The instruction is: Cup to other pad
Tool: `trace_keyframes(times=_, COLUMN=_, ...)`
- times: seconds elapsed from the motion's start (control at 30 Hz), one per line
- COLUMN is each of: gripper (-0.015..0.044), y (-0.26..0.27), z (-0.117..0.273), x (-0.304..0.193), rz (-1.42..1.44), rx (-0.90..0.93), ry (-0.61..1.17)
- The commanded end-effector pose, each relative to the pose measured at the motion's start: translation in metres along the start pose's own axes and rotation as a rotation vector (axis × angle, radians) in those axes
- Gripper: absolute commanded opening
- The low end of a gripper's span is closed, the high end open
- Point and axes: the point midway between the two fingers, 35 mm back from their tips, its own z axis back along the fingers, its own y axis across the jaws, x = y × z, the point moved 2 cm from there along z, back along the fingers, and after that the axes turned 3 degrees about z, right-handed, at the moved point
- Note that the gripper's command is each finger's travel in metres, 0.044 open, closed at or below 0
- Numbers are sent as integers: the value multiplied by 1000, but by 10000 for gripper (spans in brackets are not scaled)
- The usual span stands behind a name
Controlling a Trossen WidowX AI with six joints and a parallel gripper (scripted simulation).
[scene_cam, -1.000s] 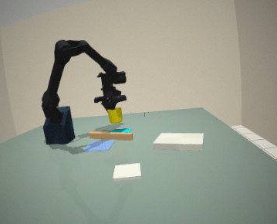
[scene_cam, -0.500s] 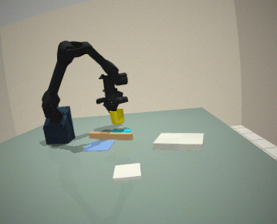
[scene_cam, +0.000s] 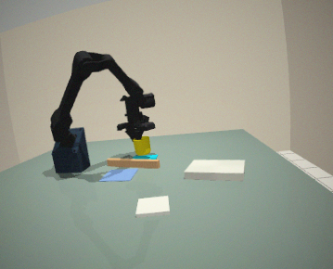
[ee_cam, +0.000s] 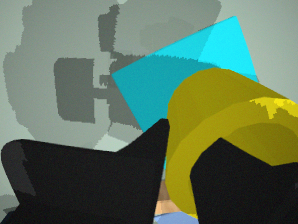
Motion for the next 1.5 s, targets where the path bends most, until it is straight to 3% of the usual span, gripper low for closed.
trace_keyframes(times=0.0, gripper=0, y=4, z=-13, x=-3, rz=15, rx=4, ry=19)
trace_keyframes(times=0.9, gripper=0, y=2, z=-18, x=-2, rz=3, rx=3, ry=9)
trace_keyframes(times=1.1, gripper=146, y=2, z=-18, x=-2, rz=3, rx=3, ry=9)
trace_keyframes(times=1.47, gripper=146, y=2, z=-12, x=-2, rz=5, rx=4, ry=9)
